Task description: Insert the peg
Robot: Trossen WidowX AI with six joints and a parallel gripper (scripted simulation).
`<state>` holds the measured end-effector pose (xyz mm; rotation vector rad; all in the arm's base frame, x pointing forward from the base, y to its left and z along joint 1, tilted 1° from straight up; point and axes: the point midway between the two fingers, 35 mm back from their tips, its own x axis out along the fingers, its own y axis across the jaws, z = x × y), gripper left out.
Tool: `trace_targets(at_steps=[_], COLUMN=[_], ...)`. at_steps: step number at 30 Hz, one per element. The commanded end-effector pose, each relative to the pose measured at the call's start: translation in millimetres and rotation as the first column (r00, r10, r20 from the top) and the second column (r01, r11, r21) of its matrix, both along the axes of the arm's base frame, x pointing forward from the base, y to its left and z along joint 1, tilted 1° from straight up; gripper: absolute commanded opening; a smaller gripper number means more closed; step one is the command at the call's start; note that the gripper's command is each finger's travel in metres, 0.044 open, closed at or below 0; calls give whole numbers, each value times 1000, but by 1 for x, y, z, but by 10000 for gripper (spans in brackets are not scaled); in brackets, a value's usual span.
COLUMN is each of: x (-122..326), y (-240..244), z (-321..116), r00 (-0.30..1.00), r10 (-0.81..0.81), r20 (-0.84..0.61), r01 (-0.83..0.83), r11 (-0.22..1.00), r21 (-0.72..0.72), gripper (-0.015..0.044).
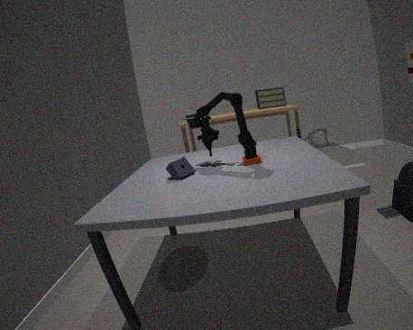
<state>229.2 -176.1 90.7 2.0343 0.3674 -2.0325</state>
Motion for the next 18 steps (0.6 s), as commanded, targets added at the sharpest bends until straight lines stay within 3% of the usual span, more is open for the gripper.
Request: trace_targets(at_steps=[1,18], x=[0,6], y=[0,7], z=[20,31], r00=[1000,998], r10=[-5,65], r20=[6,-7], r01=[5,-65], r11=[1000,997], r21=[-10,-37], gripper=[0,0])
